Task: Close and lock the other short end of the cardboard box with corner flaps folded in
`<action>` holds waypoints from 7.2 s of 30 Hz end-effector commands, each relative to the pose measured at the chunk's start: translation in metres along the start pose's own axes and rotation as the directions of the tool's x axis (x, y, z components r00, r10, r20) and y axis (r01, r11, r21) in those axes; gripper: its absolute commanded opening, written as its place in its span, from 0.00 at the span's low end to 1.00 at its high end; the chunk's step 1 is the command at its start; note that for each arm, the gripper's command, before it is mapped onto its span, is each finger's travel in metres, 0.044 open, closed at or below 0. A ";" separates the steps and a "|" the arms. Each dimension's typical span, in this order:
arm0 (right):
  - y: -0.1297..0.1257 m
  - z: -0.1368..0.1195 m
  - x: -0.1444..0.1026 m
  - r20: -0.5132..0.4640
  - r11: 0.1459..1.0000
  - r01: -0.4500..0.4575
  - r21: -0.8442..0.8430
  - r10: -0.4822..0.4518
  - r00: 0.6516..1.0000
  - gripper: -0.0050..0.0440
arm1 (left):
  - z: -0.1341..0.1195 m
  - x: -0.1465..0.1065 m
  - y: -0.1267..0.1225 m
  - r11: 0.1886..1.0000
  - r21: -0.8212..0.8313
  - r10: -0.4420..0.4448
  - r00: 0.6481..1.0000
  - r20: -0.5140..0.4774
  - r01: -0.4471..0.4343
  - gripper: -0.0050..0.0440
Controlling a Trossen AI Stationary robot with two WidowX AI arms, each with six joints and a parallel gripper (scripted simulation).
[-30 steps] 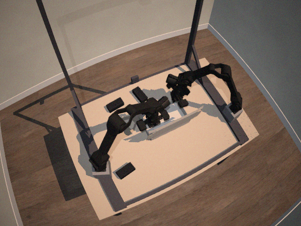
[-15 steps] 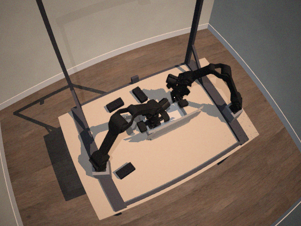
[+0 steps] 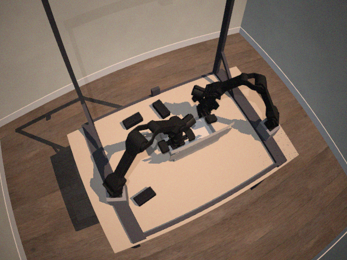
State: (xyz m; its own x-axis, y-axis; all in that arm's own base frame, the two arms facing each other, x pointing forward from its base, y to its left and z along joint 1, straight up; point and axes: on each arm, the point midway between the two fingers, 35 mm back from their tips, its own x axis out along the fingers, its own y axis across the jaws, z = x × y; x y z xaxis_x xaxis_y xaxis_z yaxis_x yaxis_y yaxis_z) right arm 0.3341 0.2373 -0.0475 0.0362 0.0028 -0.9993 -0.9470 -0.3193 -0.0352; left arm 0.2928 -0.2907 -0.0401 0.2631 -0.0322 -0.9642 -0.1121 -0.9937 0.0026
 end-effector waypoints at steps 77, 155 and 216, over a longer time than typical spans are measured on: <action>0.041 0.001 -0.066 0.003 1.000 0.000 -0.002 0.000 1.000 0.74 | -0.006 -0.008 0.005 1.000 -0.003 0.021 1.000 -0.019 -0.021 0.11; 0.042 0.002 0.003 0.003 1.000 -0.001 -0.002 0.001 1.000 0.32 | -0.005 -0.008 0.006 1.000 0.000 0.022 1.000 -0.019 -0.022 0.11; 0.041 0.003 0.001 0.004 1.000 0.000 -0.002 0.000 1.000 1.00 | -0.006 -0.008 0.005 1.000 0.000 0.021 1.000 -0.022 -0.021 0.23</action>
State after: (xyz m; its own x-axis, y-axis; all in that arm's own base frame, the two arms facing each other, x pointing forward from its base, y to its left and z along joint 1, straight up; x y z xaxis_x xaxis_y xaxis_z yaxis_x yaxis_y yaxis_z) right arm 0.2902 0.2229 -0.0598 0.0166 -0.0092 -0.9998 -0.9461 -0.3235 -0.0128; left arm 0.2921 -0.2918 -0.0406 0.2648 -0.0333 -0.9637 -0.1177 -0.9930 0.0019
